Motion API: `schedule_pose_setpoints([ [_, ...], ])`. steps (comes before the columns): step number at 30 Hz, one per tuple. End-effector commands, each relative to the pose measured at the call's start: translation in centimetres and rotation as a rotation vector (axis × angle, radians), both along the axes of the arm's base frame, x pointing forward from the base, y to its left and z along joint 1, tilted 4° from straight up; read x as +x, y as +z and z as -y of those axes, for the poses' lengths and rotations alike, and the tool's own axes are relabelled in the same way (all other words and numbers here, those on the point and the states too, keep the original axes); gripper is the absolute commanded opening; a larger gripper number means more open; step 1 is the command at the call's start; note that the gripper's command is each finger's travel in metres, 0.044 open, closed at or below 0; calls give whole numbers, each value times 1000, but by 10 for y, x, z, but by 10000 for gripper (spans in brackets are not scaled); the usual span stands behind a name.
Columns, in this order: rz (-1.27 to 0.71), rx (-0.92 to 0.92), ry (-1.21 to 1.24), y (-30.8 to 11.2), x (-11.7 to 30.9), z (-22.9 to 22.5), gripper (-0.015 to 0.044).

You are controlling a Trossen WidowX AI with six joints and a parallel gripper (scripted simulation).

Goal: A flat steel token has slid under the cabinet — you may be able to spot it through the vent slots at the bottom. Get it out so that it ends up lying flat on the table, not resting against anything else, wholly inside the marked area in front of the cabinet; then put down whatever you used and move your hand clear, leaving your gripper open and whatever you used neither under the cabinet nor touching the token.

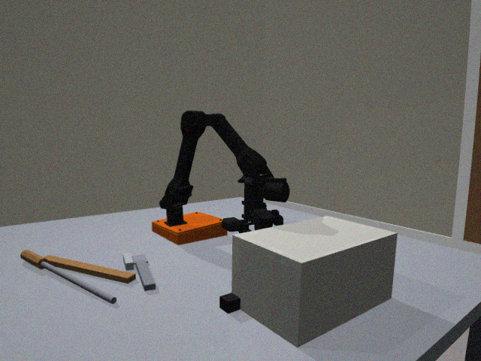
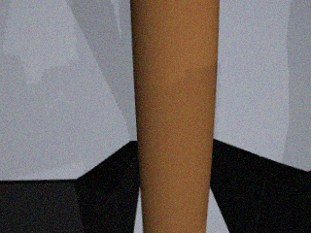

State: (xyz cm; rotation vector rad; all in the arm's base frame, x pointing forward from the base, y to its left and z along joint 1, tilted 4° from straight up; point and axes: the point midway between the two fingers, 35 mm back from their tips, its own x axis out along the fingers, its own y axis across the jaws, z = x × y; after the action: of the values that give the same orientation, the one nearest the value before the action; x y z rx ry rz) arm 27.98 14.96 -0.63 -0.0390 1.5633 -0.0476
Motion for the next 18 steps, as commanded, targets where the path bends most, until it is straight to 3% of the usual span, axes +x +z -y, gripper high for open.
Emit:
schedule_pose_setpoints([
  [1,-2,3,0,0,7,0,0],
  [18,0,3,0,1,27,-1,0],
])
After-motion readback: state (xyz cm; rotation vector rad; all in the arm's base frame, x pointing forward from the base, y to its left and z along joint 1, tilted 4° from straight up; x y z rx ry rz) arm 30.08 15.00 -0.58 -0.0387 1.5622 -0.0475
